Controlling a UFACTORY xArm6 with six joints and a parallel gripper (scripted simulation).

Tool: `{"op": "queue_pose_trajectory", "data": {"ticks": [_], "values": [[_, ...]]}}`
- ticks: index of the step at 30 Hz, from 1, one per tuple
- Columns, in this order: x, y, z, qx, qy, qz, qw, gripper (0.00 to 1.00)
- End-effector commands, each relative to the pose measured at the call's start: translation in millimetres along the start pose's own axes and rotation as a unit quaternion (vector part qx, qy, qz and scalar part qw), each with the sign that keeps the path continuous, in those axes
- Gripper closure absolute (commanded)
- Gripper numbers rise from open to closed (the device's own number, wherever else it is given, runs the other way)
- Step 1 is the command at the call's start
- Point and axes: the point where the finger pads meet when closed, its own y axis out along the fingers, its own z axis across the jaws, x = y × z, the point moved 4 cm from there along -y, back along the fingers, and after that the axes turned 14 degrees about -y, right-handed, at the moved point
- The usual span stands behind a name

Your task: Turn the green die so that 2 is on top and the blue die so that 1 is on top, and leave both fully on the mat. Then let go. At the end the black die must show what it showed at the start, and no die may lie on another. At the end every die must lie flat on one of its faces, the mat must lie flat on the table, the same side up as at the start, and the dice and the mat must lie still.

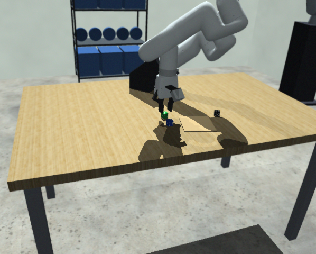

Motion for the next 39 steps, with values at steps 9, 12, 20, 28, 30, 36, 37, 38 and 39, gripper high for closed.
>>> {"op": "queue_pose_trajectory", "data": {"ticks": [9, 12, 20, 28, 30, 36, 37, 38, 39], "values": [[-0.3, -0.7, 0.7, 0.001, 0.000, 0.000, 1.000, 0.58], [-0.3, -0.7, 0.7, 0.001, 0.000, 0.000, 1.000, 0.58], [-0.3, -0.6, 0.7, 0.001, 0.000, 0.000, 1.000, 0.58], [-0.3, 2.9, 0.7, 0.001, 0.000, 0.000, 1.000, 0.58], [-0.3, 5.5, 0.7, 0.001, 0.000, 0.000, 1.000, 0.58], [-0.3, 15.6, 0.7, 0.001, 0.000, 0.000, 1.000, 0.58], [-0.3, 17.4, 0.7, 0.001, 0.000, 0.000, 1.000, 0.58], [-0.3, 19.0, 0.7, 0.001, 0.000, 0.000, 1.000, 0.58], [-0.3, 20.6, 0.7, 0.001, 0.000, 0.000, 1.000, 0.58]]}}
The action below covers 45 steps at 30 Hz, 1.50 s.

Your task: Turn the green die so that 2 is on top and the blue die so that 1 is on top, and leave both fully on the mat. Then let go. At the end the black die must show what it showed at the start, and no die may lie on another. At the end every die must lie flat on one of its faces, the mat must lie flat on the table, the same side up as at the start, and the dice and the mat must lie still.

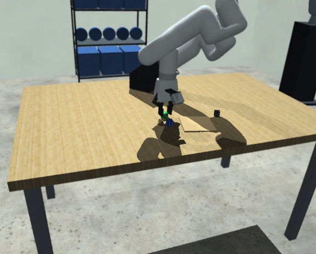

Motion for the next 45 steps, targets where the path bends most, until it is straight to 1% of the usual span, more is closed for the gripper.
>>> {"op": "queue_pose_trajectory", "data": {"ticks": [1, 11, 45], "values": [[-0.4, 6.0, 0.8, 0.001, 0.000, 0.001, 1.000, 0.58], [-0.4, 11.8, 0.8, 0.001, 0.000, 0.001, 1.000, 0.58], [-0.4, 11.9, 0.8, 0.001, 0.000, 0.001, 1.000, 0.58]]}}
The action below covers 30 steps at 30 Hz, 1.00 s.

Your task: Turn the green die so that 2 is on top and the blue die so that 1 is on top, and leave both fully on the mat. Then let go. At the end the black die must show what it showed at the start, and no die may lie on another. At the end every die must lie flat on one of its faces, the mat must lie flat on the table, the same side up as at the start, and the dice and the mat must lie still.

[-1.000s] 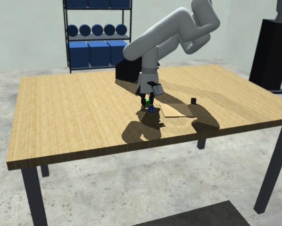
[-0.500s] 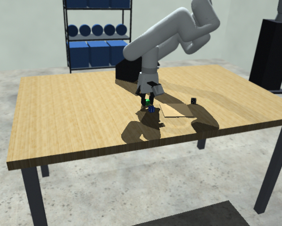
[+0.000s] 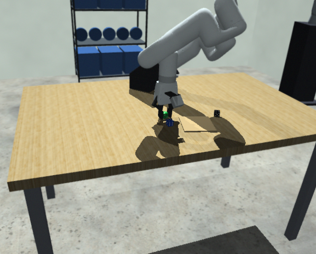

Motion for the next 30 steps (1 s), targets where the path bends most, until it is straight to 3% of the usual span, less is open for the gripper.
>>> {"op": "queue_pose_trajectory", "data": {"ticks": [1, 2, 3, 30], "values": [[-0.3, -0.7, 0.7, 0.001, 0.000, 0.000, 1.000, 0.58], [-0.3, -0.7, 0.7, 0.001, 0.000, 0.000, 1.000, 0.58], [-0.3, -0.7, 0.7, 0.001, 0.000, 0.000, 1.000, 0.79], [-0.3, -0.7, 0.7, 0.001, 0.000, 0.000, 1.000, 0.79]]}}
